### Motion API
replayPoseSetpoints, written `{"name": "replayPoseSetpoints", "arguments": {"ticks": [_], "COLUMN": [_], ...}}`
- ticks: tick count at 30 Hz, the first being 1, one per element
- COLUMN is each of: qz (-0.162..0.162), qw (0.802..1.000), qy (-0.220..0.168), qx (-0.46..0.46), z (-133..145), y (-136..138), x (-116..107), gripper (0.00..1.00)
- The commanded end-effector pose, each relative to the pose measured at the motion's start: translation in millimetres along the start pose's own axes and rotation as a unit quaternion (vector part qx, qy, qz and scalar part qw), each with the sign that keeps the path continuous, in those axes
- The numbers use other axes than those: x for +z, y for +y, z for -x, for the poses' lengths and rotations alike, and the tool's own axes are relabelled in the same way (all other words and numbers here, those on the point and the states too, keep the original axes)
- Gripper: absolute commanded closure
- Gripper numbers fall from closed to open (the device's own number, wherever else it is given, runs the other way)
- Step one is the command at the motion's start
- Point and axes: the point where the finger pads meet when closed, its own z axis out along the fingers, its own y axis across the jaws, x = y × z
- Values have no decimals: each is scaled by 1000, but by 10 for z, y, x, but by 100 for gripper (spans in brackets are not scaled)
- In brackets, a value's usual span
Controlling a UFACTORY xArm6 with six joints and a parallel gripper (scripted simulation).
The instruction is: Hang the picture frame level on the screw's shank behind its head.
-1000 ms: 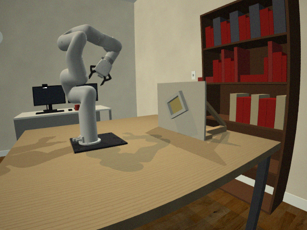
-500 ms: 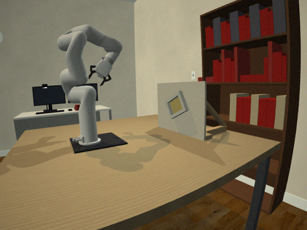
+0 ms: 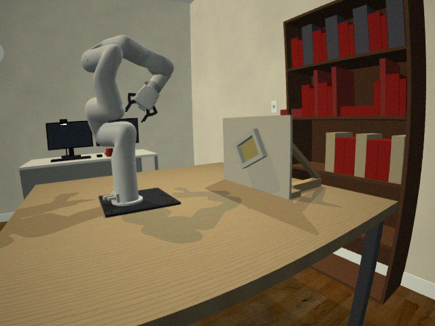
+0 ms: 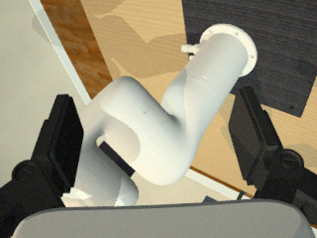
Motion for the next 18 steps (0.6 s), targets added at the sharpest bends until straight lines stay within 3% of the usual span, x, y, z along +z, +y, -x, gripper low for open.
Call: {"name": "replayPoseSetpoints", "arguments": {"ticks": [1,18], "qz": [0,-18], "qw": [1000,1000], "qy": [2,19], "qx": [-1,-9], "z": [-6,-72], "y": [-4,-13], "x": [-8,8], "gripper": [0,0]}}
